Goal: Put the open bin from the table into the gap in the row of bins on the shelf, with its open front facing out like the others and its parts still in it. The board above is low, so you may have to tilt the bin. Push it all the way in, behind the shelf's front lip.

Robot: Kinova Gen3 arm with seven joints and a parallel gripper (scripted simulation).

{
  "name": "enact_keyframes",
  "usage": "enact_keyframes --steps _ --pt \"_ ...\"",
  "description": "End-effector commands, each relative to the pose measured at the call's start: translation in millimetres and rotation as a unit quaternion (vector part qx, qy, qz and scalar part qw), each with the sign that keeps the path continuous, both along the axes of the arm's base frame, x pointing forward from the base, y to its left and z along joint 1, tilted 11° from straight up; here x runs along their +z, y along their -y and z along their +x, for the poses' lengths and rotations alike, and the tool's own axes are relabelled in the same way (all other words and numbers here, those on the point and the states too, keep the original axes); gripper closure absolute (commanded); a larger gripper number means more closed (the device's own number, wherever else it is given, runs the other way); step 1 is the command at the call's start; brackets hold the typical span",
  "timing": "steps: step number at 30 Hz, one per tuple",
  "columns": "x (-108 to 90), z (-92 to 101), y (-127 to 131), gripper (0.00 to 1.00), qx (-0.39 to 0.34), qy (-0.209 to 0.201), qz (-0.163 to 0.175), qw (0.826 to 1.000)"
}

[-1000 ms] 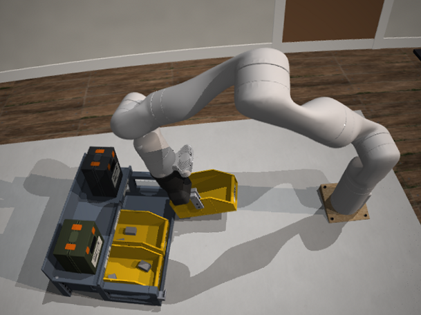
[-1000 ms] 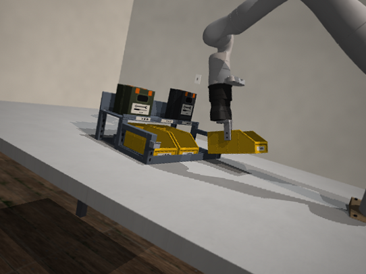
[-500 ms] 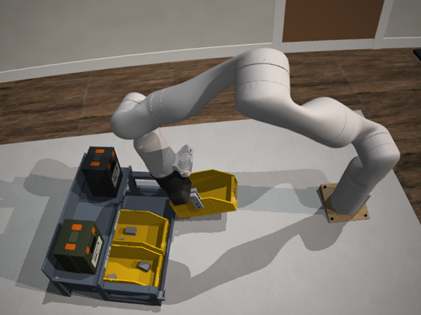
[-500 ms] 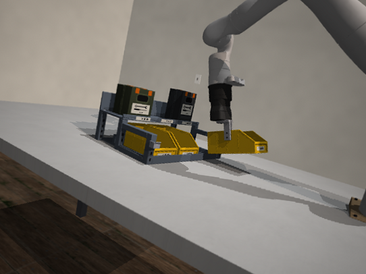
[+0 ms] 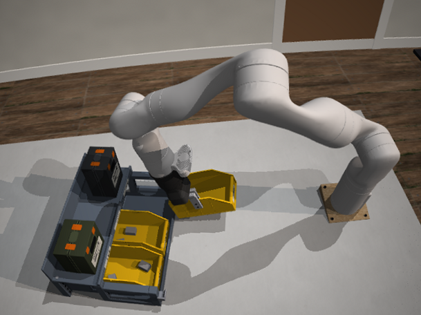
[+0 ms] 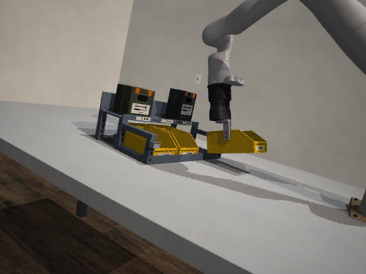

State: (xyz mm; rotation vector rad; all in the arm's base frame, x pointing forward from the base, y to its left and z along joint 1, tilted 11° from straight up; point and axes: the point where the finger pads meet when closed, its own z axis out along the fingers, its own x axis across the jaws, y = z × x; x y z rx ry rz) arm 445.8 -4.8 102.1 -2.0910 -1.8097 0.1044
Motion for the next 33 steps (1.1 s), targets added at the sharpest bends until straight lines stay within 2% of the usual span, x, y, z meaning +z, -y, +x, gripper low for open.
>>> enact_keyframes --steps 1,33 --pt "0.6 1.8 1 1.00 0.000 0.001 0.000 1.000" --pt "-0.2 25.5 5 1.00 0.000 0.001 0.000 1.000"
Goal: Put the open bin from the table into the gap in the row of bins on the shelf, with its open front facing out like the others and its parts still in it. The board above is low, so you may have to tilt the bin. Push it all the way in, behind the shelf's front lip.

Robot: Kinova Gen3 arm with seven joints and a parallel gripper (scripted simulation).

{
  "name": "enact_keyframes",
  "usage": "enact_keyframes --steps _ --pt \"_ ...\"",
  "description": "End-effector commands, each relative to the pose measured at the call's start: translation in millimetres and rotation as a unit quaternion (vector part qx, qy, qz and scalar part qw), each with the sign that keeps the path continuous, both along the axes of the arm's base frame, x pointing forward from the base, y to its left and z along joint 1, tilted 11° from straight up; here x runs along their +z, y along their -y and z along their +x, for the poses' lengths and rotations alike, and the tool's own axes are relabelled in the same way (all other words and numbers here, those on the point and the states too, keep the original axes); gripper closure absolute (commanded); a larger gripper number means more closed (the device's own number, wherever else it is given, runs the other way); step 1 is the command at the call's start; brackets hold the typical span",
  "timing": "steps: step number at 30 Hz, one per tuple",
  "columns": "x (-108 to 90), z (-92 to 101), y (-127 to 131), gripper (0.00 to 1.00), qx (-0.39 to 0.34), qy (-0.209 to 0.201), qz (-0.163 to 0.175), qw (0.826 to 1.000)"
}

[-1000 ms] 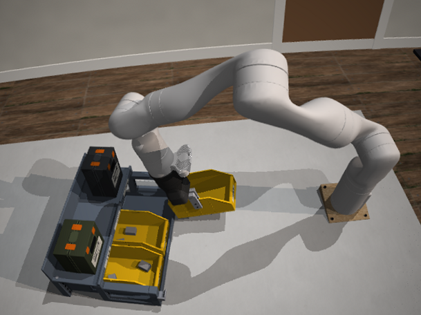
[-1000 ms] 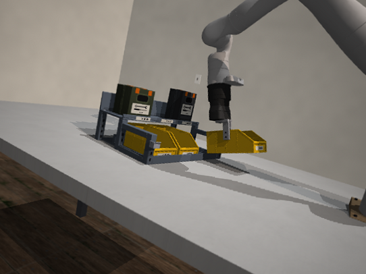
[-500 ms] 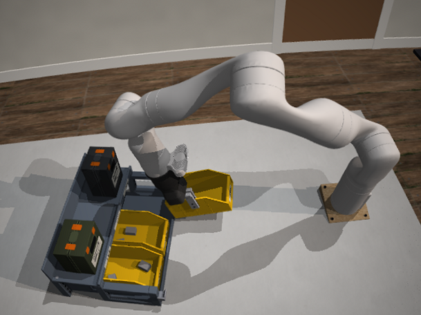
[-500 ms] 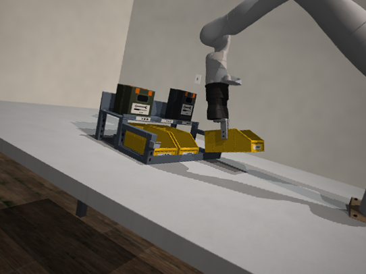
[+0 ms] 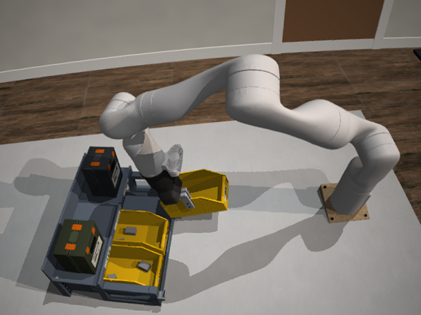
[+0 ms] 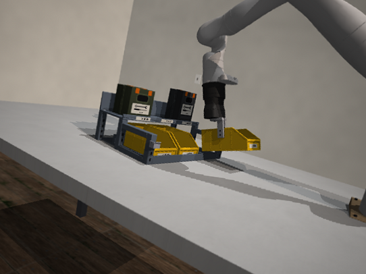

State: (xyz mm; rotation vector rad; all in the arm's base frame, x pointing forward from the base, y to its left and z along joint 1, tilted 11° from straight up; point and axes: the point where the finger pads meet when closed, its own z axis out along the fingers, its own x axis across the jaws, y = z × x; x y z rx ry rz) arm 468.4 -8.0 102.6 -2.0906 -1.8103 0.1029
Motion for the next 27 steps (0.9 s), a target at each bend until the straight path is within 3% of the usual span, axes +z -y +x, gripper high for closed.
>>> enact_keyframes --steps 1,27 --pt "-0.7 4.1 2 1.00 0.000 0.001 -0.001 1.000" --pt "-1.6 31.1 7 1.00 0.000 0.001 -0.001 1.000"
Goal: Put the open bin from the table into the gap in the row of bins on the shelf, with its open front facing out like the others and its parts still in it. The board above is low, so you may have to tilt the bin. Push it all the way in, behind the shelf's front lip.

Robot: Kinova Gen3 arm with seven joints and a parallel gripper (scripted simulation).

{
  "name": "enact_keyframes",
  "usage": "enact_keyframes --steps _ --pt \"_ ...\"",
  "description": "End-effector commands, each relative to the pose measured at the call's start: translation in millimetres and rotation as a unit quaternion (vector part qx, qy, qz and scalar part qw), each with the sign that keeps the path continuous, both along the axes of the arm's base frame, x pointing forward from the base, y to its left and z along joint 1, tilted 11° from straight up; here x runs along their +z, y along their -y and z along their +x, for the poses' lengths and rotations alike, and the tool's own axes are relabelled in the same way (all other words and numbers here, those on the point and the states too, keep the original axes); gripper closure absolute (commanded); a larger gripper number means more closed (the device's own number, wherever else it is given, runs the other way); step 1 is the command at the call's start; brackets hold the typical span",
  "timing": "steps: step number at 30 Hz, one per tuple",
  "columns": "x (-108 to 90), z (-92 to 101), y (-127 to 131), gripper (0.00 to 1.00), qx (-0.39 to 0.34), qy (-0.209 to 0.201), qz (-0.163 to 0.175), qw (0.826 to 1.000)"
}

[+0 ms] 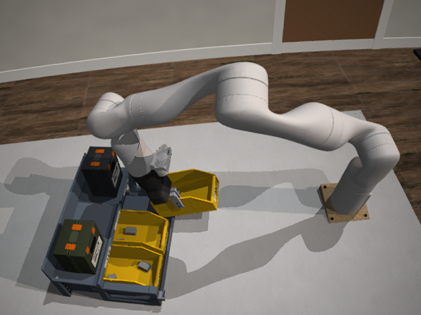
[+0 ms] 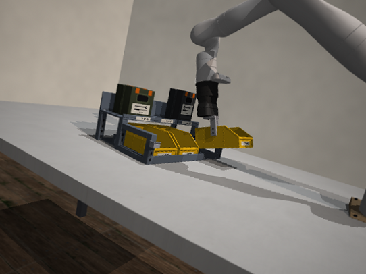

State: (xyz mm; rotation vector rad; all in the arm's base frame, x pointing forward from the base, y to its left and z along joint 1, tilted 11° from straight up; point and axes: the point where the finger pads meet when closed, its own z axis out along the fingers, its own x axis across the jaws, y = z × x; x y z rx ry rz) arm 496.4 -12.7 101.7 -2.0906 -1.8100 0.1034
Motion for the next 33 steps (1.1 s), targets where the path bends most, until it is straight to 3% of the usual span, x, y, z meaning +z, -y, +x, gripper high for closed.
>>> enact_keyframes --steps 1,33 --pt "-0.8 4.3 2 1.00 0.000 0.001 -0.001 1.000" --pt "-1.7 30.9 7 1.00 0.000 0.001 -0.001 1.000"
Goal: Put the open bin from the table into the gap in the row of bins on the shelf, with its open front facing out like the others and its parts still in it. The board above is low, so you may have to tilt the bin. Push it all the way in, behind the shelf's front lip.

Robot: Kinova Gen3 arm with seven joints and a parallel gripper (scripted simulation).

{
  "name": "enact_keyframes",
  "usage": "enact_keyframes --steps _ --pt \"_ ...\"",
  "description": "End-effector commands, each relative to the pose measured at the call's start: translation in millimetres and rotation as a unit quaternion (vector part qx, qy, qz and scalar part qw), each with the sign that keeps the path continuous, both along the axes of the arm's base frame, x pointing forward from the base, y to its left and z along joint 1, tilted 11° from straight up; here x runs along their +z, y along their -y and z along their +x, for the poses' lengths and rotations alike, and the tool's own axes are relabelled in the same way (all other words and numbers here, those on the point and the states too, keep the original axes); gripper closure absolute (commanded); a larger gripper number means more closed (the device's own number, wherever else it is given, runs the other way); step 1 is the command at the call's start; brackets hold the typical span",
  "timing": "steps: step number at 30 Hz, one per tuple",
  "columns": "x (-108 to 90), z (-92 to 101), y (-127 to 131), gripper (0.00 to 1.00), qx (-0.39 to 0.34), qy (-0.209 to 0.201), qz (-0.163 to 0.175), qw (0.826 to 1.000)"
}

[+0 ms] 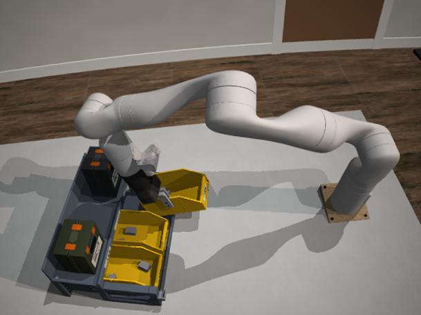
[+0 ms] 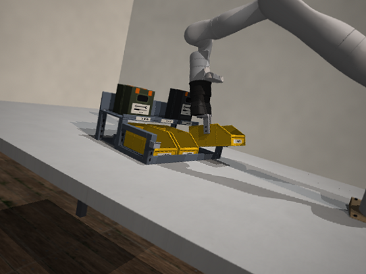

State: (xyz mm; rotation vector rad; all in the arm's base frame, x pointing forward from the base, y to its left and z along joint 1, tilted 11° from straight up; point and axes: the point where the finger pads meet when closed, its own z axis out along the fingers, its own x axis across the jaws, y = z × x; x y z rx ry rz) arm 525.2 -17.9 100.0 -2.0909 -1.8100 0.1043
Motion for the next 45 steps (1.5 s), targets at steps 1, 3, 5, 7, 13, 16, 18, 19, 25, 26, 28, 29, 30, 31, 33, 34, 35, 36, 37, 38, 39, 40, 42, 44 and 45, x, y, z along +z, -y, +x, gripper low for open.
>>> enact_keyframes --steps 1,3,5,7,13,16,18,19,25,26,28,29,30,31,33,34,35,36,37,38,39,40,42,44,45 --pt "0.0 2.6 1.5 1.00 0.000 0.001 -0.001 1.000" --pt "0.0 3.8 1.7 1.00 0.000 0.001 -0.001 1.000" --pt "0.0 4.9 1.9 1.00 0.000 0.001 -0.001 1.000" --pt "-0.1 6.0 2.1 1.00 0.000 0.001 -0.001 1.000" --pt "-0.1 7.7 2.4 1.00 0.000 0.001 -0.001 1.000" --pt "-0.2 8.8 2.6 1.00 0.000 0.001 -0.001 1.000" --pt "-0.2 9.4 2.7 1.00 0.000 0.001 -0.001 1.000" --pt "-0.2 9.7 2.7 1.00 0.000 0.001 -0.001 1.000" --pt "-0.2 10.9 2.9 1.00 0.000 0.001 -0.001 1.000" --pt "-0.2 11.1 2.9 1.00 0.000 0.001 -0.001 1.000" --pt "-0.3 11.3 3.0 1.00 0.000 0.001 -0.001 1.000" --pt "-0.3 11.3 3.0 1.00 0.000 0.001 -0.001 1.000" --pt "-0.3 11.3 3.0 1.00 0.000 0.001 -0.001 1.000" --pt "-0.3 11.4 3.0 1.00 0.000 0.001 -0.001 1.000" --pt "-0.3 11.6 3.0 1.00 0.000 0.001 -0.001 1.000" --pt "-0.3 11.6 3.0 1.00 0.000 0.001 -0.001 1.000" --pt "-0.3 11.7 3.1 1.00 0.000 0.001 -0.001 1.000" --pt "-0.3 11.7 3.1 1.00 0.000 0.001 -0.001 1.000" --pt "-0.3 11.7 3.1 1.00 0.000 0.001 -0.001 1.000" --pt "-0.3 11.8 3.1 1.00 0.000 0.001 -0.001 1.000" --pt "-0.3 11.8 3.1 1.00 0.000 0.001 -0.001 1.000" --pt "-0.3 11.8 3.1 1.00 0.000 0.001 -0.001 1.000" --pt "-0.3 11.8 3.1 1.00 0.000 0.001 -0.001 1.000" --pt "-0.3 11.8 3.1 1.00 0.000 0.001 -0.001 1.000" --pt "-0.3 11.8 3.1 1.00 0.000 0.001 -0.001 1.000"
